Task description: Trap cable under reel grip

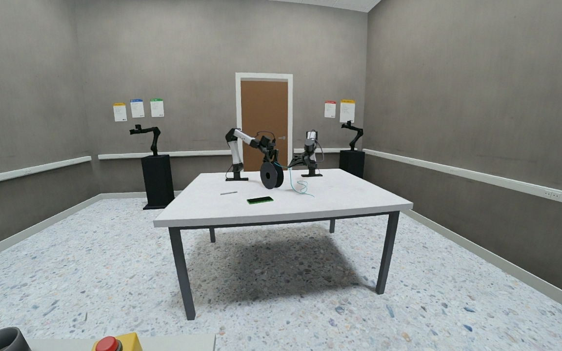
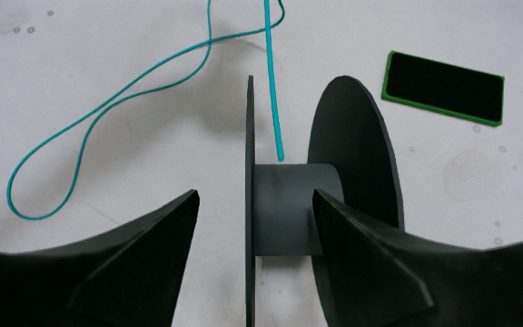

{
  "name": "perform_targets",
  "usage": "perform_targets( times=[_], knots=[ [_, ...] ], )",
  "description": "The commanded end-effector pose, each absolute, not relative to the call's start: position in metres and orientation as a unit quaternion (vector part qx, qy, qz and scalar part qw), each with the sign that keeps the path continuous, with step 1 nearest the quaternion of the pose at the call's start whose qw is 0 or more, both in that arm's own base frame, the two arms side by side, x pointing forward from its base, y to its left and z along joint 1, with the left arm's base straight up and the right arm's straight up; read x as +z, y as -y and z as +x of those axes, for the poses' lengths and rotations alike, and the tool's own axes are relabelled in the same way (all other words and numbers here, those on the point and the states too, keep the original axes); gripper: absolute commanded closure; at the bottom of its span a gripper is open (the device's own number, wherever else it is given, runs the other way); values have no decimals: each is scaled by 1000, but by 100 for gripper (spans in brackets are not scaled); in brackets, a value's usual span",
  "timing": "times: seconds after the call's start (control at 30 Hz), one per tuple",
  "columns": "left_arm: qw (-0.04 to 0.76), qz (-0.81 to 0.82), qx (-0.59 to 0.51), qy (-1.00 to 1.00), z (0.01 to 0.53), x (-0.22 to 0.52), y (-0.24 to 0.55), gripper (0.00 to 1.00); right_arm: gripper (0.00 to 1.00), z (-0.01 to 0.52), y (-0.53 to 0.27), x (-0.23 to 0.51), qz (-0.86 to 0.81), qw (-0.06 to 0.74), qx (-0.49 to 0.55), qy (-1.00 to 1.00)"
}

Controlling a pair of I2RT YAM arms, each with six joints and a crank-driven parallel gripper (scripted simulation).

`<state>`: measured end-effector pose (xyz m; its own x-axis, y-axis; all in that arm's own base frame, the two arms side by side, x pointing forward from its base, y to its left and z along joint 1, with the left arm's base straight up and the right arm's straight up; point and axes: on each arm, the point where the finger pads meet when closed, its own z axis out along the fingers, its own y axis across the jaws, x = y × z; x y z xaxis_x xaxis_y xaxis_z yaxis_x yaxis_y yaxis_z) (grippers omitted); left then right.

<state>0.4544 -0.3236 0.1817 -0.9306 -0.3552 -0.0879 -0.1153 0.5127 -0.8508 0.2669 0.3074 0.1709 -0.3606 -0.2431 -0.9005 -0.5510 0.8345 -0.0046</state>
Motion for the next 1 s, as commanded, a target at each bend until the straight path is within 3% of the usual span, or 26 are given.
perform_targets(
  times=[0.0,0.33,0.9,0.97],
  knots=[
    [172,-128,-494,-843,451,217,328,100,25,271,-314,184,-245,518,158,-804],
    [163,-123,-493,-846,420,214,345,100,25,271,-314,184,-245,518,158,-804],
    [167,-117,-495,-844,421,218,345,100,25,271,-314,184,-245,518,158,-804],
    [167,-117,-495,-844,421,218,345,100,43,271,-314,185,-244,519,159,-803]
  ],
)
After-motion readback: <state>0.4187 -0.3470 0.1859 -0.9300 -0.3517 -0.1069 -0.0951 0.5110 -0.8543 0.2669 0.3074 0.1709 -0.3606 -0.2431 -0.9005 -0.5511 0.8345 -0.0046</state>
